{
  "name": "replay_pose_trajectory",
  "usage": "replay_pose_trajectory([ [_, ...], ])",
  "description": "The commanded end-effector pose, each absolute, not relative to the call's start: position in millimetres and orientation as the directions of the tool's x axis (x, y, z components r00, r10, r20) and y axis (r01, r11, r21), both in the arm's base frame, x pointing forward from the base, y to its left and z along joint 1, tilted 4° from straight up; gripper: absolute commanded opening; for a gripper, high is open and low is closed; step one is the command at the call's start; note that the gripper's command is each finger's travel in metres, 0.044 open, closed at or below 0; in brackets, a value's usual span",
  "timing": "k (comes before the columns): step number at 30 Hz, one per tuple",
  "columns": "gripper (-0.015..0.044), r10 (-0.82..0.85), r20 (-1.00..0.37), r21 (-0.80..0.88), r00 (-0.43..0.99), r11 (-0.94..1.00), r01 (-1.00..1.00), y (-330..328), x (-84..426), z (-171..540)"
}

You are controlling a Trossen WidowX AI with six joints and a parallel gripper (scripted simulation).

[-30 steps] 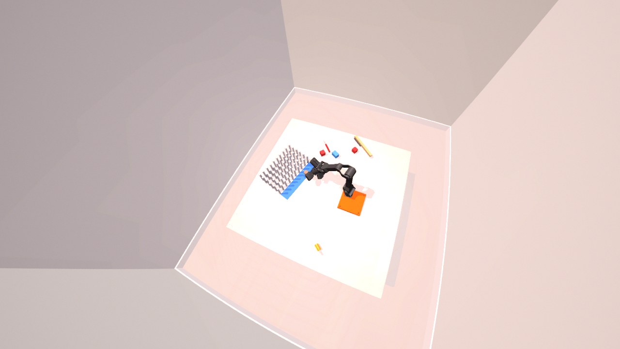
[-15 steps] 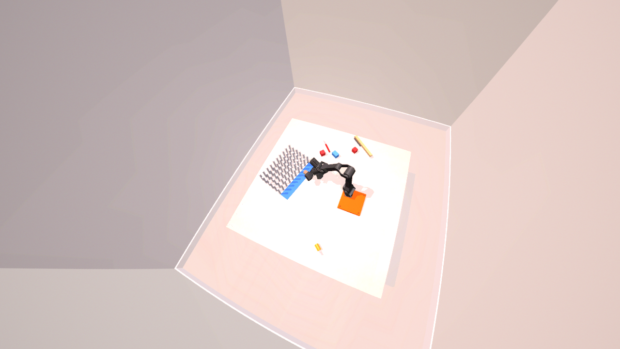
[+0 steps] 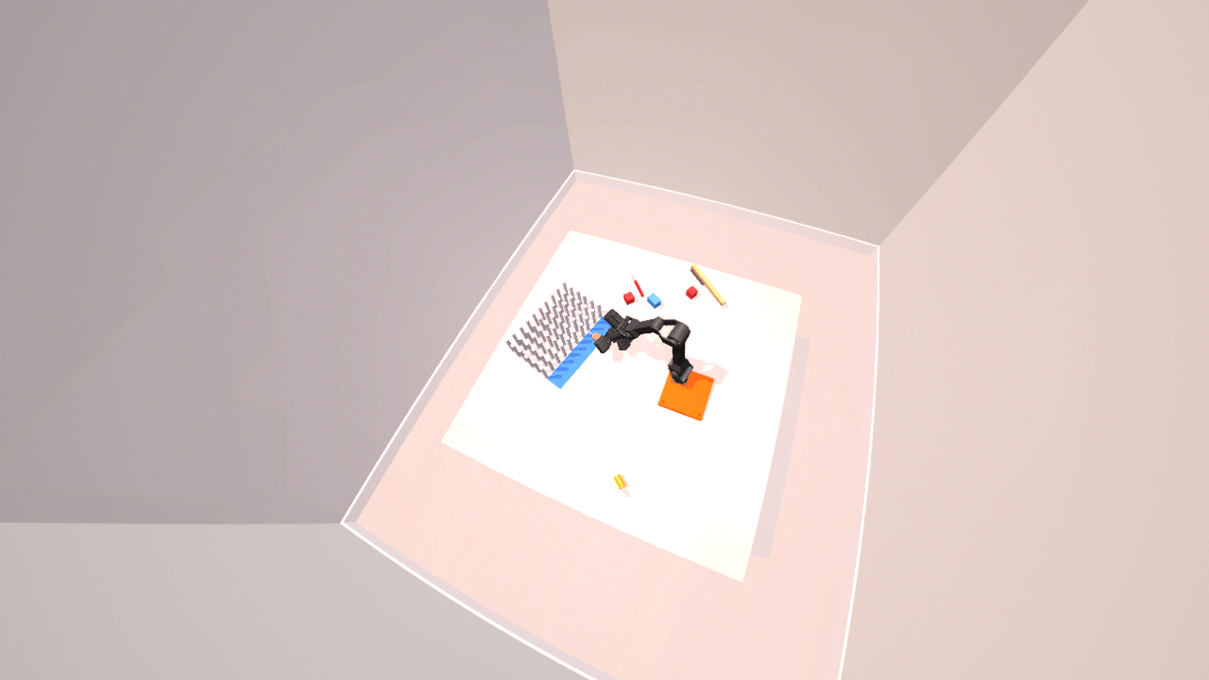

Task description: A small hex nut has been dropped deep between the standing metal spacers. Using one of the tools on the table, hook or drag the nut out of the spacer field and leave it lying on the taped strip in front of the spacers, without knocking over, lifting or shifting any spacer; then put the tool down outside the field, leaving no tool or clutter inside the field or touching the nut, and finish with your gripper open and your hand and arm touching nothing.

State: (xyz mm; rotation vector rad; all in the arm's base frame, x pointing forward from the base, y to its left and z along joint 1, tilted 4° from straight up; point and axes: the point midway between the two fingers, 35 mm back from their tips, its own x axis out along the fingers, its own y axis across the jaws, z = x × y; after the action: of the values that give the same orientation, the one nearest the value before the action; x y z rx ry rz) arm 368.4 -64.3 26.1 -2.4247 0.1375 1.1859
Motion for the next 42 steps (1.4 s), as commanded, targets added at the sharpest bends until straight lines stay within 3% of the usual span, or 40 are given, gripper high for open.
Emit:
replay_pose_trajectory([
  [1,0.0,0.098,-0.776,-0.336,0.623,-0.9,-0.278,-64.3,367.4,22.0],
  [42,0.0,0.097,-0.78,-0.335,0.619,-0.9,-0.28,-56.5,345.3,22.3],
])
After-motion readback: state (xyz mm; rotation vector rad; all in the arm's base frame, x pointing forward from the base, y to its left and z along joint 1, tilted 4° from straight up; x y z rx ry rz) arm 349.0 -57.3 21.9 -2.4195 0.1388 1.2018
